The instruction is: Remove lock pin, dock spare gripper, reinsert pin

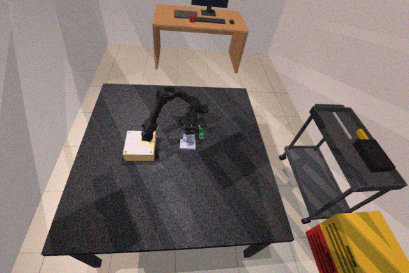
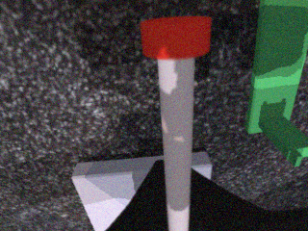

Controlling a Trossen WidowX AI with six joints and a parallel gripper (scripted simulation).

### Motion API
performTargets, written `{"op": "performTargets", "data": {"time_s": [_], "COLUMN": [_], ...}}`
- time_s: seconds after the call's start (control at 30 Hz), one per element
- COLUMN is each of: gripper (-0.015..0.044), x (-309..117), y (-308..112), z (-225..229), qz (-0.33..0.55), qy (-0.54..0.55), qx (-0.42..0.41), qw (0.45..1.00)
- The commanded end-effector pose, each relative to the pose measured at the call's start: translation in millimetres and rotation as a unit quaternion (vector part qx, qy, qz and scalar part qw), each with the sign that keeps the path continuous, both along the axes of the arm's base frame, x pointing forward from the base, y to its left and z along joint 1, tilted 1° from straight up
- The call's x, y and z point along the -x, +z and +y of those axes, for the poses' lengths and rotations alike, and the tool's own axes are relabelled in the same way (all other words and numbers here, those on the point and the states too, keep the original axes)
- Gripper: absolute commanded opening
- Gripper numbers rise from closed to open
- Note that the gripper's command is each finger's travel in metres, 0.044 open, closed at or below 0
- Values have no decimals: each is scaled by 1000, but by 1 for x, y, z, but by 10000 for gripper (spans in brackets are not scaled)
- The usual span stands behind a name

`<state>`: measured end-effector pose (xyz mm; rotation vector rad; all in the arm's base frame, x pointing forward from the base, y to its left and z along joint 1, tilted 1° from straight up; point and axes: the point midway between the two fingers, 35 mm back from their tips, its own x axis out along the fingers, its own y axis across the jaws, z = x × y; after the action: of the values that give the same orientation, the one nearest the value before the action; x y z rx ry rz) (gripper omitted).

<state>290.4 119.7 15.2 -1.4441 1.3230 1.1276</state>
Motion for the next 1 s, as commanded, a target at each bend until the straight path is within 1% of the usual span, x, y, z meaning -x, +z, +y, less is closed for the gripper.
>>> {"op": "performTargets", "data": {"time_s": [0.0,0.97], "gripper": [0,0], "x": [0,-1], "y": [1,0], "z": [-3,-23], "qz": [0,5], "qy": [0,0], "qx": [-2,-1], "qw": [1000,1000]}}
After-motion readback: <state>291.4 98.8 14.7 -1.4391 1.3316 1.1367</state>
